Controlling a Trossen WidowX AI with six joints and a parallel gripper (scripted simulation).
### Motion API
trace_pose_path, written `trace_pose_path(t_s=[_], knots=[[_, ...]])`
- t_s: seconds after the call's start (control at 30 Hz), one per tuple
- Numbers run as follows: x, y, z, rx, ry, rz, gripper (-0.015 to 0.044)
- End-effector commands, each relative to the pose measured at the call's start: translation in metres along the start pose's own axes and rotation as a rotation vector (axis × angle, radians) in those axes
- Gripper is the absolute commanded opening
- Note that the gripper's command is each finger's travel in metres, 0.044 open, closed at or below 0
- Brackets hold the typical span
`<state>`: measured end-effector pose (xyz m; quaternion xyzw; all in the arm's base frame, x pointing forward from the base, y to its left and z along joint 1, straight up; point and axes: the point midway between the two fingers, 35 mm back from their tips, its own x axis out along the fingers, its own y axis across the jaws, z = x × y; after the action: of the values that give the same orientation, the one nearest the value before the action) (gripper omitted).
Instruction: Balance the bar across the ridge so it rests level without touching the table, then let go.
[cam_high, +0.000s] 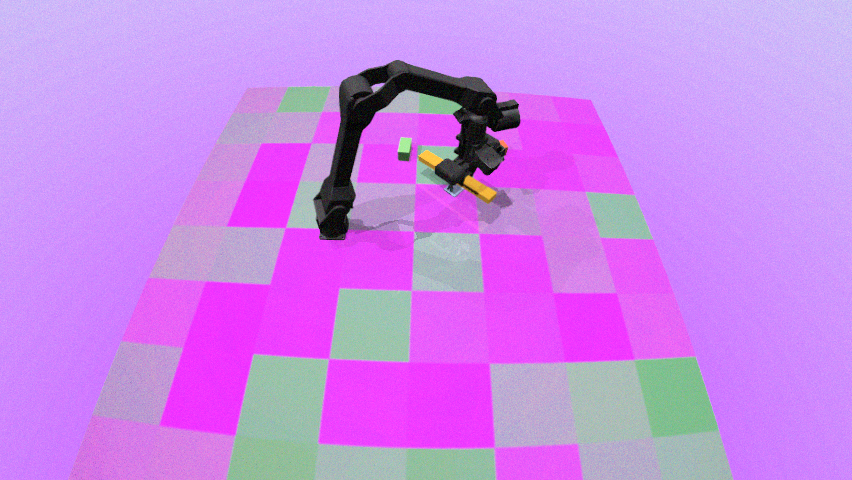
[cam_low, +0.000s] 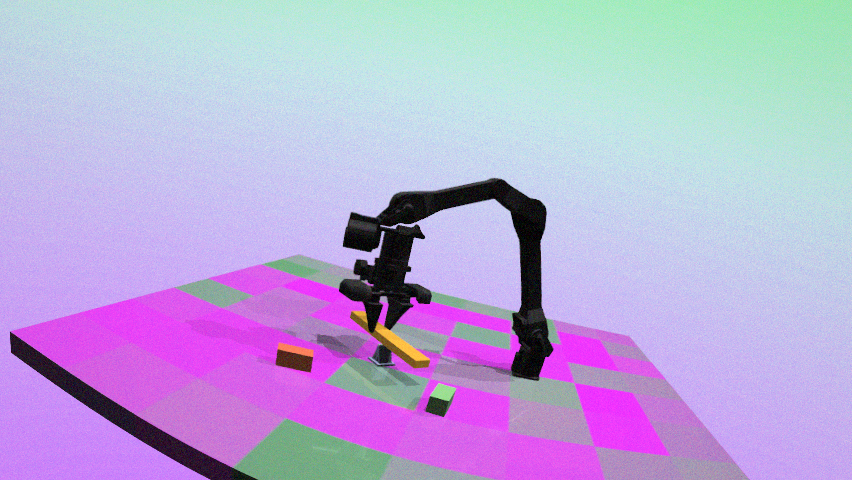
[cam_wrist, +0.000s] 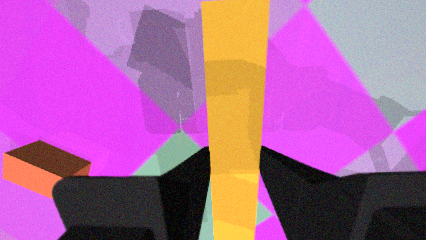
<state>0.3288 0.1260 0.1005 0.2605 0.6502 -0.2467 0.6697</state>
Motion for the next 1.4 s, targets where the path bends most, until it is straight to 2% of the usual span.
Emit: trace_pose_path(t_s=[0.0,1.37], knots=[[0.0006,0.0003,-0.0005,0.004,0.003,0.002,0.0000],[0.0040,0.0003,-0.0007,0.004,0.003,0.002,0.0000]])
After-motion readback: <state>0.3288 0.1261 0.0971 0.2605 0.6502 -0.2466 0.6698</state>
